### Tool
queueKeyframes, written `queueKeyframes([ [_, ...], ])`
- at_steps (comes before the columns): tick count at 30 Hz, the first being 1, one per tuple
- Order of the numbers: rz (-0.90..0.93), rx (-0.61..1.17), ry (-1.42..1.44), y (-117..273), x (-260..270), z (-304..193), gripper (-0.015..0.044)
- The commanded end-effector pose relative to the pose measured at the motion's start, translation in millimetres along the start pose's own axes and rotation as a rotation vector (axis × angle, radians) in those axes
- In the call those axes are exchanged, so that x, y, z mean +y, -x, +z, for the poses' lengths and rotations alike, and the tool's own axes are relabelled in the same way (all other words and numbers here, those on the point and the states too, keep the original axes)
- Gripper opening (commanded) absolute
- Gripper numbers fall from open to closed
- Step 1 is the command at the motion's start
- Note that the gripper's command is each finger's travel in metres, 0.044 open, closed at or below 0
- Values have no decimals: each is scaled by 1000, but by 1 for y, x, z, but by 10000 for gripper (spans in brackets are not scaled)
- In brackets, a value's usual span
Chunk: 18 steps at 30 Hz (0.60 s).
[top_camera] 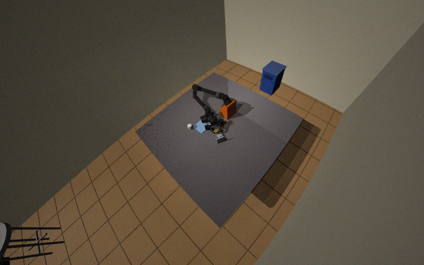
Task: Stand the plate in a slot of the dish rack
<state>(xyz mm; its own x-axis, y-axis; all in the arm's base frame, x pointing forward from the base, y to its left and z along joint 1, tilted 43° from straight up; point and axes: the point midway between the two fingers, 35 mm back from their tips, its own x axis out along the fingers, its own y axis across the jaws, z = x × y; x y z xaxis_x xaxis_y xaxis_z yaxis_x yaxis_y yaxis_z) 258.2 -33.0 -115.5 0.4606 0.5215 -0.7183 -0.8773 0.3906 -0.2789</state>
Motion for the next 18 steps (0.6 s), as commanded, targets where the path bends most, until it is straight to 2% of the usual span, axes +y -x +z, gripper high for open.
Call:
queueKeyframes([
  [1,0,0,0,0,0,0,236],
  [7,0,0,0,0,0,0,394],
  [14,1,1,0,0,-1,2,400],
  [18,6,9,4,4,-8,38,400],
])
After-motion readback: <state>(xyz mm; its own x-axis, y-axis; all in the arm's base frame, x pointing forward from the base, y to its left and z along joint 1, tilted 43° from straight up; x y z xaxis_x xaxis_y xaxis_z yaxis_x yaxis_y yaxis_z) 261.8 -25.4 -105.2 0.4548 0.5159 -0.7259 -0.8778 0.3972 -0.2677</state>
